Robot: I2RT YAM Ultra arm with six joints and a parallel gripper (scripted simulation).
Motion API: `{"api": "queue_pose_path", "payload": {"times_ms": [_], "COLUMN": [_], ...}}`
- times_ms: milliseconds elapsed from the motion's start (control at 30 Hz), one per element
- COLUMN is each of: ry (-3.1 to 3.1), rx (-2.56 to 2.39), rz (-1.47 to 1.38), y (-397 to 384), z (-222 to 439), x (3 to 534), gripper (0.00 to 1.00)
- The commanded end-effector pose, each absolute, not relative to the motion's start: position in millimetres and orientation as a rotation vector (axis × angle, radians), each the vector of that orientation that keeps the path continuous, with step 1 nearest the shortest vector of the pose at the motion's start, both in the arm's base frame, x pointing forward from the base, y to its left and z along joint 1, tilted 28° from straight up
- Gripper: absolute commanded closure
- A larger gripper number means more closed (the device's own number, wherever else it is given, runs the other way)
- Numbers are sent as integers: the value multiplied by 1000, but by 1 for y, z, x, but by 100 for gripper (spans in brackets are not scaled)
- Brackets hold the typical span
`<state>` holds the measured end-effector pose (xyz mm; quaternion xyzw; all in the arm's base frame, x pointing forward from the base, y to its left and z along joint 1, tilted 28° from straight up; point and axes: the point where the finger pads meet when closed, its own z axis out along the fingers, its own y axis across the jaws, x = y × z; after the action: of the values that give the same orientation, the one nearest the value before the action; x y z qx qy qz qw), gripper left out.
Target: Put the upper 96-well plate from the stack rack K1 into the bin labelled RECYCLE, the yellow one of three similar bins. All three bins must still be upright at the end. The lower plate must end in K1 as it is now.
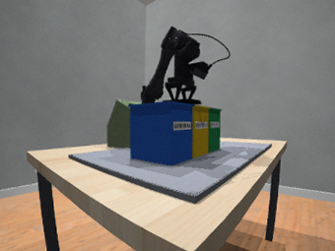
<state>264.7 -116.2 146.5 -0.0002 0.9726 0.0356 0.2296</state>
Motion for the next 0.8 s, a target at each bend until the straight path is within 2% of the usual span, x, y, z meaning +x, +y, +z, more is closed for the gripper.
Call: {"api": "queue_pose_path", "payload": {"times_ms": [0, 100, 767], "ry": [2667, 2617, 2620], "rx": [2, 7, 6], "rz": [88, 42, 47], "y": [-117, -126, -124], "z": [142, 161, 157], "x": [271, 277, 272], "gripper": [100, 100, 100]}}
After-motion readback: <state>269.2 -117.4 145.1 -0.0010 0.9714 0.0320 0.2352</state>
